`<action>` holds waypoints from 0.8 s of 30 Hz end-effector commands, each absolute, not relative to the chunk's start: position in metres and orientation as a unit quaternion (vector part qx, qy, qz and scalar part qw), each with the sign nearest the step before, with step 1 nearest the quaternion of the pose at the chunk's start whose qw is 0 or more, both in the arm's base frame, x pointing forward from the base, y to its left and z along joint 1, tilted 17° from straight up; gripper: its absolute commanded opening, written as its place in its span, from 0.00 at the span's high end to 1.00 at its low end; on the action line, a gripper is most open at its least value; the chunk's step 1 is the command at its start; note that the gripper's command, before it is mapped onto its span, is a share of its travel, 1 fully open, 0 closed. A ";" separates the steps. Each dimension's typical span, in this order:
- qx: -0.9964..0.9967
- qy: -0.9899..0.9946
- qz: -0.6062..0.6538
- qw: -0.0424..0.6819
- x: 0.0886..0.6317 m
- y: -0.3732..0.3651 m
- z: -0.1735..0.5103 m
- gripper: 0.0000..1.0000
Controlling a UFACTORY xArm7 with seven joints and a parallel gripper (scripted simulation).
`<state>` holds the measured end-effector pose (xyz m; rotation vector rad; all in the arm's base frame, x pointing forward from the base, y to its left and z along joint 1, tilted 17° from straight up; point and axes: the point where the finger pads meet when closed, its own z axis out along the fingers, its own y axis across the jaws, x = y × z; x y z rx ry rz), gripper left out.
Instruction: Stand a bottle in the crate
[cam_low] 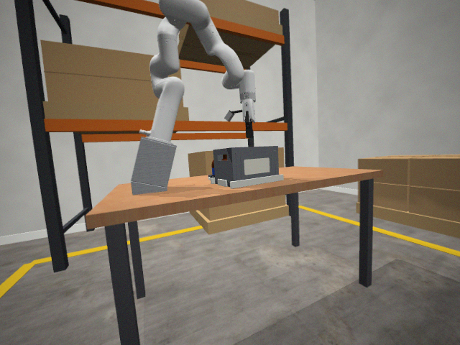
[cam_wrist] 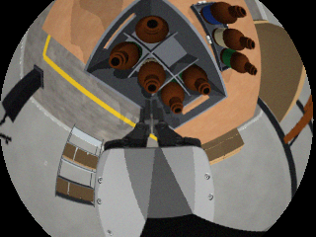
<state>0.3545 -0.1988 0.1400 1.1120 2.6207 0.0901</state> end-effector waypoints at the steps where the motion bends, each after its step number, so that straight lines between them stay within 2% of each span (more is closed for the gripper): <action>1: 0.387 0.910 0.031 0.148 0.356 -0.198 0.141 1.00; 8: 0.413 0.898 0.028 0.150 0.395 -0.124 0.151 1.00; 14: 0.438 0.886 0.033 0.150 0.401 -0.080 0.151 1.00; 15: 0.444 0.883 0.035 0.149 0.407 -0.047 0.150 1.00; 23: 0.462 0.874 0.044 0.144 0.408 0.040 0.145 1.00; 24: 0.462 0.874 0.044 0.144 0.409 0.051 0.145 0.35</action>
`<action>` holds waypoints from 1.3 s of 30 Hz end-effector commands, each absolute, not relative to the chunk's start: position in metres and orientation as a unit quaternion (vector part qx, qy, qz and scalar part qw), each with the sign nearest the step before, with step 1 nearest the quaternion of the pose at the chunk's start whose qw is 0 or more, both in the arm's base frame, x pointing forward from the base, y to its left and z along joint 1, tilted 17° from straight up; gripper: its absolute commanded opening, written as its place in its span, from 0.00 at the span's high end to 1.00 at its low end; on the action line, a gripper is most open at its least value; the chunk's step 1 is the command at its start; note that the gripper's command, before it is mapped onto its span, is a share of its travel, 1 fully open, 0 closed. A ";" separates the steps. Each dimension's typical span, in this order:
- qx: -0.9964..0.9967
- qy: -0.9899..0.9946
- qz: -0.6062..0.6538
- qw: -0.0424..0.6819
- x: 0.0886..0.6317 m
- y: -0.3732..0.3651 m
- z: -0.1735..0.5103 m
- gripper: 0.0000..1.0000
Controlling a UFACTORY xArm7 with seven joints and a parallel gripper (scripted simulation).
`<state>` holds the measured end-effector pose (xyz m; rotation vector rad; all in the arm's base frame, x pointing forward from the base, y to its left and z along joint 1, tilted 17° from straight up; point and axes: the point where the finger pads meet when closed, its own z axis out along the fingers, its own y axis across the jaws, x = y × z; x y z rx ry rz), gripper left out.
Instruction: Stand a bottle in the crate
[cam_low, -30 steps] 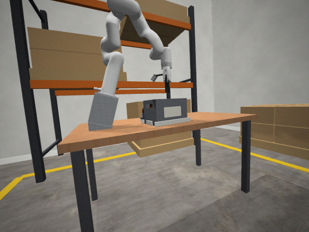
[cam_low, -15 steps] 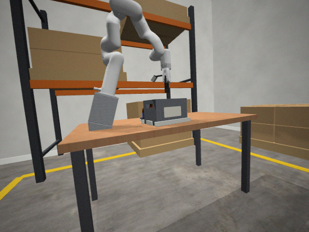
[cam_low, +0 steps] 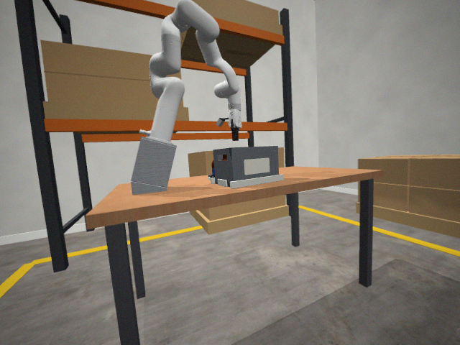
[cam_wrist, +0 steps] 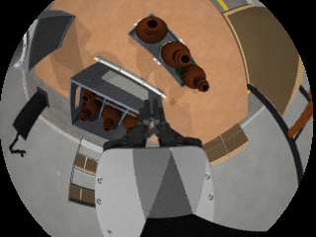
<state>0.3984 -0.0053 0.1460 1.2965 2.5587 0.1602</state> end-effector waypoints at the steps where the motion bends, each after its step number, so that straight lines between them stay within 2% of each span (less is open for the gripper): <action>1: 0.462 0.874 0.044 0.144 0.410 0.062 0.145 0.35; 3: 0.462 0.874 0.044 0.144 0.414 0.085 0.144 0.35; 39: 0.462 0.874 0.044 0.144 0.414 0.085 0.143 0.35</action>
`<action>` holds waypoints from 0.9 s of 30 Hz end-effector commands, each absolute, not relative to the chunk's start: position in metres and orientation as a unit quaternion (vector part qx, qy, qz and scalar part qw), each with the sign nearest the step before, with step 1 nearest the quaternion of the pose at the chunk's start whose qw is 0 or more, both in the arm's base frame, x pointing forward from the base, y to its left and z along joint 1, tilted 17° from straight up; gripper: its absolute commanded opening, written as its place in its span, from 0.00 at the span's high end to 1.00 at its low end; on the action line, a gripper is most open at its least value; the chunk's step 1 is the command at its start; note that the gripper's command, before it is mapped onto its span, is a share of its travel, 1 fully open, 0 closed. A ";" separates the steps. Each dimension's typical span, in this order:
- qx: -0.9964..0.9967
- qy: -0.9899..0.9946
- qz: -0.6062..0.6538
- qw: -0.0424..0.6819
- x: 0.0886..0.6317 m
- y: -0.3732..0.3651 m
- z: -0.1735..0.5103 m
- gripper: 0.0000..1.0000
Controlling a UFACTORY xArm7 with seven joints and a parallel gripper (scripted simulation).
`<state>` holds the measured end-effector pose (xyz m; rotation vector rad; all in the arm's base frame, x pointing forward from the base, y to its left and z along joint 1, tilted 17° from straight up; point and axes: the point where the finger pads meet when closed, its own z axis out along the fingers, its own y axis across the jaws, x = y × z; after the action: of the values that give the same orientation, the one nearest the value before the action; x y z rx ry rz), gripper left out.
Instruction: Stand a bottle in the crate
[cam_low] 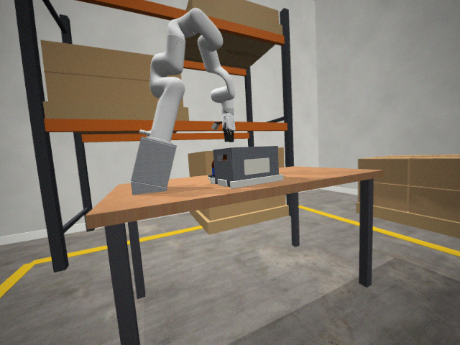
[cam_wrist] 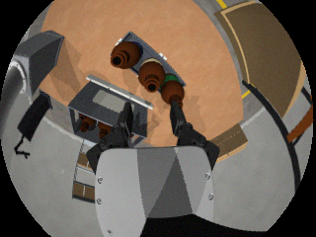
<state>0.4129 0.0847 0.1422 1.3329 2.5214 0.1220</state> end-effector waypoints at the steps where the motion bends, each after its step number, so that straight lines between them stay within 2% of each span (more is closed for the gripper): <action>1: 0.462 0.874 0.044 0.144 0.414 0.085 0.143 0.35; 27: 0.462 0.874 0.044 0.144 0.421 0.084 0.122 0.35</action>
<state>0.4177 0.0837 0.1265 1.3329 2.5213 0.1221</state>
